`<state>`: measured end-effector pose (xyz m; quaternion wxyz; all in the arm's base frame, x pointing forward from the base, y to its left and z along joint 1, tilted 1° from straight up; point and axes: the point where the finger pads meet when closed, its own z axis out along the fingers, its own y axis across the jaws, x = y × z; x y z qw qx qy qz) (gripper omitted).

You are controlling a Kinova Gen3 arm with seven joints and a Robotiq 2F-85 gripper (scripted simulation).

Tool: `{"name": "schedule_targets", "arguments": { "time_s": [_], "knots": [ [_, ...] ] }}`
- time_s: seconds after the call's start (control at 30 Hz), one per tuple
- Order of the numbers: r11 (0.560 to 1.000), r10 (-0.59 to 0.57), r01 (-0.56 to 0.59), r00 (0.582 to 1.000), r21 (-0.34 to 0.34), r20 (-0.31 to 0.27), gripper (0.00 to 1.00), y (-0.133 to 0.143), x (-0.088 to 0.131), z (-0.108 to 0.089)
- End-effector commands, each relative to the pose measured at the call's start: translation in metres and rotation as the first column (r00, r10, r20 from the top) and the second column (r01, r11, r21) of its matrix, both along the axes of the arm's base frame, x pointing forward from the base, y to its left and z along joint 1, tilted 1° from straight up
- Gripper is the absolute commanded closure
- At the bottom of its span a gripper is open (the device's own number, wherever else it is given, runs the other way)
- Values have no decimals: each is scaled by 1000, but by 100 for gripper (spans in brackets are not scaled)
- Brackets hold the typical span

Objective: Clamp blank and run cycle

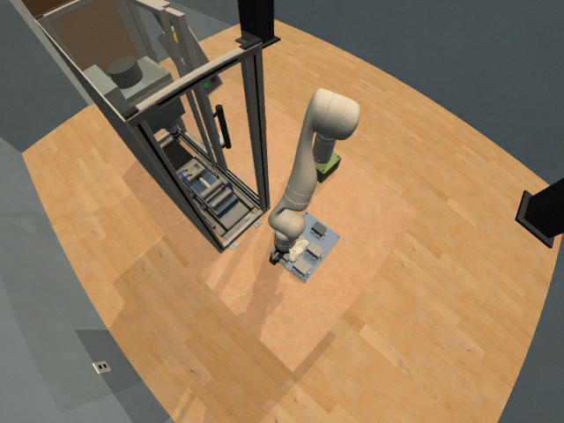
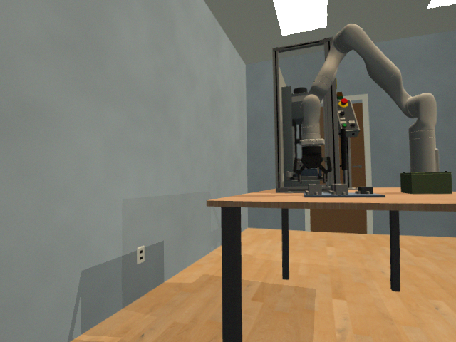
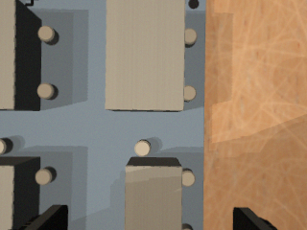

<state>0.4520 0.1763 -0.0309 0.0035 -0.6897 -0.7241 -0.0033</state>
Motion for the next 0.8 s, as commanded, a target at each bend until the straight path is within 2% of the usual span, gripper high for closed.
{"name": "schedule_targets", "arguments": {
  "time_s": [0.0,0.77],
  "knots": [
    [1000,0,0,1000,3,3,0,0,2,-3],
    [1000,0,0,1000,3,3,0,0,3,-5]
  ]
}}
